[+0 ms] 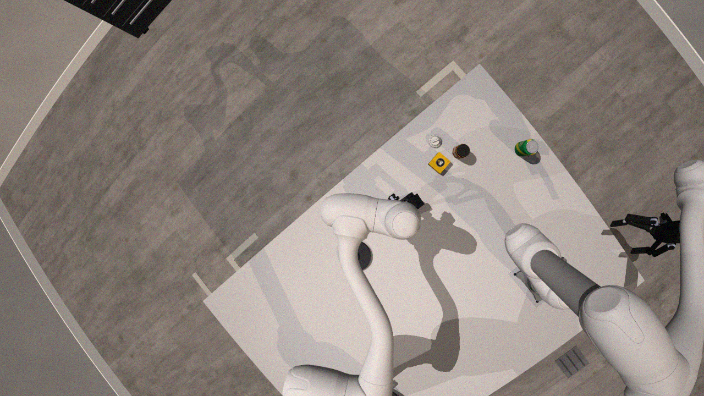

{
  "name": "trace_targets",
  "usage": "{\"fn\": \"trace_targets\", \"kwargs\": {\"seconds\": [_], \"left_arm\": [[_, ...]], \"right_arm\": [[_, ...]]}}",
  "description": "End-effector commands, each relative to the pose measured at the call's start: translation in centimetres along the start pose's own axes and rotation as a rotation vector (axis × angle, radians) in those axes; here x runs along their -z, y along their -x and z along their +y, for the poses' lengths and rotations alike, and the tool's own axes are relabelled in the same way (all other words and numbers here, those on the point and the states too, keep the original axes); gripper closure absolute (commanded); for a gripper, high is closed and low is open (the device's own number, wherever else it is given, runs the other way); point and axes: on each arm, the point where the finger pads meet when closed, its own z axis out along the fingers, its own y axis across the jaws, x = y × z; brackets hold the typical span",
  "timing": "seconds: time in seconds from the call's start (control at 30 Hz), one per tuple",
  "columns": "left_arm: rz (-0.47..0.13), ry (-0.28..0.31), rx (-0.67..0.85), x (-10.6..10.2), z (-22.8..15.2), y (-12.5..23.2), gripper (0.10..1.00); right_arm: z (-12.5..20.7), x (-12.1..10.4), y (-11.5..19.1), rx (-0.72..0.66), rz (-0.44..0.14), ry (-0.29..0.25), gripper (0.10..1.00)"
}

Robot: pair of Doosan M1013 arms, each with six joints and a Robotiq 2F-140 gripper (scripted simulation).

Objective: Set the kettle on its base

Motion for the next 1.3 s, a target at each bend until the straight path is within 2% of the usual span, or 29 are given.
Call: {"fn": "trace_targets", "kwargs": {"seconds": [0.0, 0.2, 0.47, 1.27], "left_arm": [[0.001, -0.002, 0.0, -0.4, 0.0, 0.0, 0.576], [0.001, -0.002, 0.0, -1.7, 0.0, 0.0, 0.576], [0.001, -0.002, 0.0, -2.4, 0.0, 0.0, 0.576], [0.001, -0.002, 0.0, -2.5, 0.0, 0.0, 0.576]], "right_arm": [[0.0, 0.1, 0.0, 0.0, 0.001, 0.0, 0.098], [0.0, 0.1, 0.0, 0.0, 0.001, 0.0, 0.098], [0.0, 0.1, 0.0, 0.0, 0.001, 0.0, 0.098], [0.0, 0.1, 0.0, 0.0, 0.001, 0.0, 0.098]]}}
